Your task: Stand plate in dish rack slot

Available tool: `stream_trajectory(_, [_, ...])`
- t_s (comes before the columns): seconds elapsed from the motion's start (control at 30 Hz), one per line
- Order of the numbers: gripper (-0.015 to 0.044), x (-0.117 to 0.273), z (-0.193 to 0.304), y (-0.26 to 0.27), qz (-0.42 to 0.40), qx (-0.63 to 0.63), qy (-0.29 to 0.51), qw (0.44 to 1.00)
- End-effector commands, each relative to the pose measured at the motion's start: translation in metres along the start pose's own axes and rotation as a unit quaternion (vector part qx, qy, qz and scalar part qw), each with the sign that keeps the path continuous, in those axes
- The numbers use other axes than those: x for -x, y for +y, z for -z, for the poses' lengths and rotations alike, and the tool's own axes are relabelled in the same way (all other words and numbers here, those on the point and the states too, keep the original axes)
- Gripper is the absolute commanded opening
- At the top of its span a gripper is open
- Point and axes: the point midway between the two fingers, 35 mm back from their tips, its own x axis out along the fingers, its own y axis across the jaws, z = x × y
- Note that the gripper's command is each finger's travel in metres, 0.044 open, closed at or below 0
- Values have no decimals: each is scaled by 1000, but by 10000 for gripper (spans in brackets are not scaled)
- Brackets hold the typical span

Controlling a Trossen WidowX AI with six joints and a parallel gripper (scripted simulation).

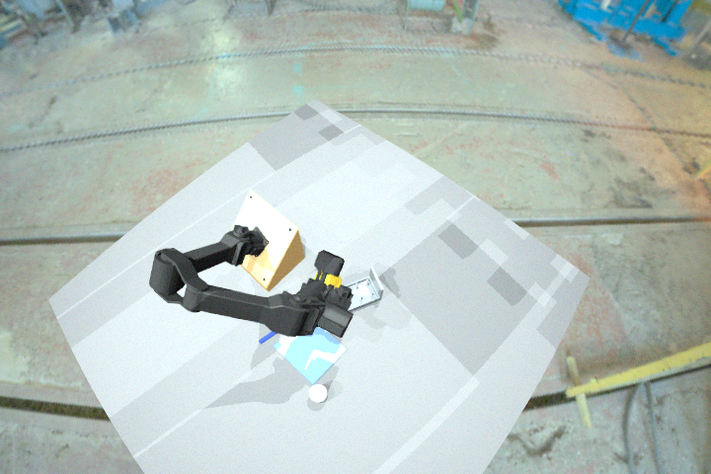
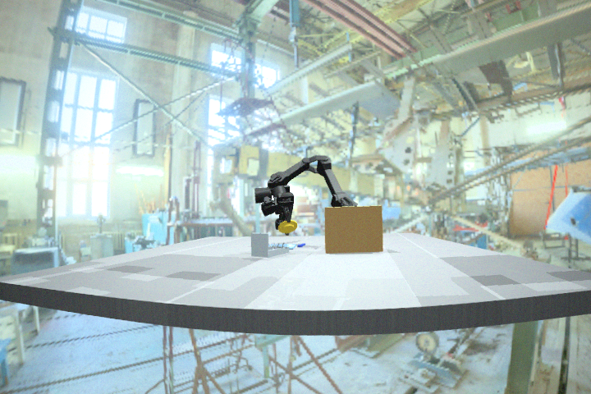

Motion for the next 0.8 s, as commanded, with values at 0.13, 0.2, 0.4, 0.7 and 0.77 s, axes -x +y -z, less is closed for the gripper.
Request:
stream_trajectory(0.13, [0, -7, -1, -5, -66, 86, -44, 993])
stream_trajectory(0.2, [0, -9, -2, -7, -78, 106, -57, 990])
stream_trajectory(0.4, [0, -13, -3, -11, -108, 166, -99, 975])
stream_trajectory(0.7, [0, -17, -4, -18, -139, 248, -172, 943])
stream_trajectory(0.77, [0, -18, -4, -19, -143, 266, -190, 934])
